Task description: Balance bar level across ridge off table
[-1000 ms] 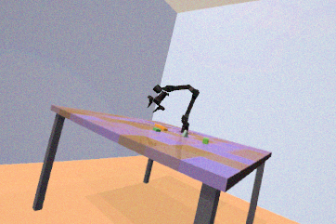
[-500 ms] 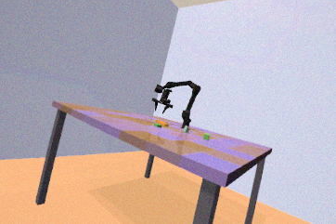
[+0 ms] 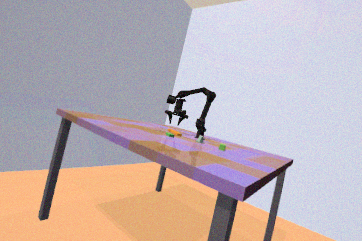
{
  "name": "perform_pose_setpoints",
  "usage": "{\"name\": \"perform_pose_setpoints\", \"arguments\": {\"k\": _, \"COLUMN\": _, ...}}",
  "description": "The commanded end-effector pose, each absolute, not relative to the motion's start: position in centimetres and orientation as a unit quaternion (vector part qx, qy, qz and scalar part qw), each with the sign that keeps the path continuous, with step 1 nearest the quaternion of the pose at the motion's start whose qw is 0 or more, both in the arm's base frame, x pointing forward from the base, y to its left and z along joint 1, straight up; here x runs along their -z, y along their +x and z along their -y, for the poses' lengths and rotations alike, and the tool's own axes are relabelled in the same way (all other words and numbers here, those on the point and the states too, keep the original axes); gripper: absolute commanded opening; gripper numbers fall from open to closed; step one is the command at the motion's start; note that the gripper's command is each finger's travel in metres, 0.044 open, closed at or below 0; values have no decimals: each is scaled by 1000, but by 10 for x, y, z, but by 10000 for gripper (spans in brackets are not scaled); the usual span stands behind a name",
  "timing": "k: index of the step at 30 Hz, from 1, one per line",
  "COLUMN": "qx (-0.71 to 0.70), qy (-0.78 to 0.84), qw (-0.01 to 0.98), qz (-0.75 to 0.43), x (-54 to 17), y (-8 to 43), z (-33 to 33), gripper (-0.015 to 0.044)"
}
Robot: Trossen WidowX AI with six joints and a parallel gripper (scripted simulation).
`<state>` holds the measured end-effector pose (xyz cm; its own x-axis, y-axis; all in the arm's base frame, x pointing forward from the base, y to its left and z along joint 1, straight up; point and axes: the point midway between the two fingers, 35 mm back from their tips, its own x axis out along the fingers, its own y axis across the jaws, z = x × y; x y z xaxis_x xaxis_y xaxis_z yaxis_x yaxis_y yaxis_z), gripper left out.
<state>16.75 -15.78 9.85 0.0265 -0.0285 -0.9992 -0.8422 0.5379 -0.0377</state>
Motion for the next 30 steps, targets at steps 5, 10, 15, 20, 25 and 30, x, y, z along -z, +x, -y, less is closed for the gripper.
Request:
{"name": "perform_pose_setpoints", "arguments": {"k": 5, "qx": -333, "qy": -349, "qw": 622, "qz": -617, "x": -71, "y": 165, "z": 155, "gripper": 315}}
{"name": "perform_pose_setpoints", "arguments": {"k": 10, "qx": -333, "qy": -349, "qw": 622, "qz": -617, "x": -67, "y": 166, "z": 155, "gripper": 315}}
{"name": "perform_pose_setpoints", "arguments": {"k": 15, "qx": -333, "qy": -349, "qw": 622, "qz": -617, "x": -59, "y": 166, "z": 156, "gripper": 315}}
{"name": "perform_pose_setpoints", "arguments": {"k": 20, "qx": -333, "qy": -349, "qw": 622, "qz": -617, "x": -51, "y": 166, "z": 156, "gripper": 315}}
{"name": "perform_pose_setpoints", "arguments": {"k": 25, "qx": -333, "qy": -349, "qw": 622, "qz": -617, "x": -45, "y": 166, "z": 155, "gripper": 315}}
{"name": "perform_pose_setpoints", "arguments": {"k": 30, "qx": -333, "qy": -349, "qw": 622, "qz": -617, "x": -45, "y": 166, "z": 155, "gripper": 315}}
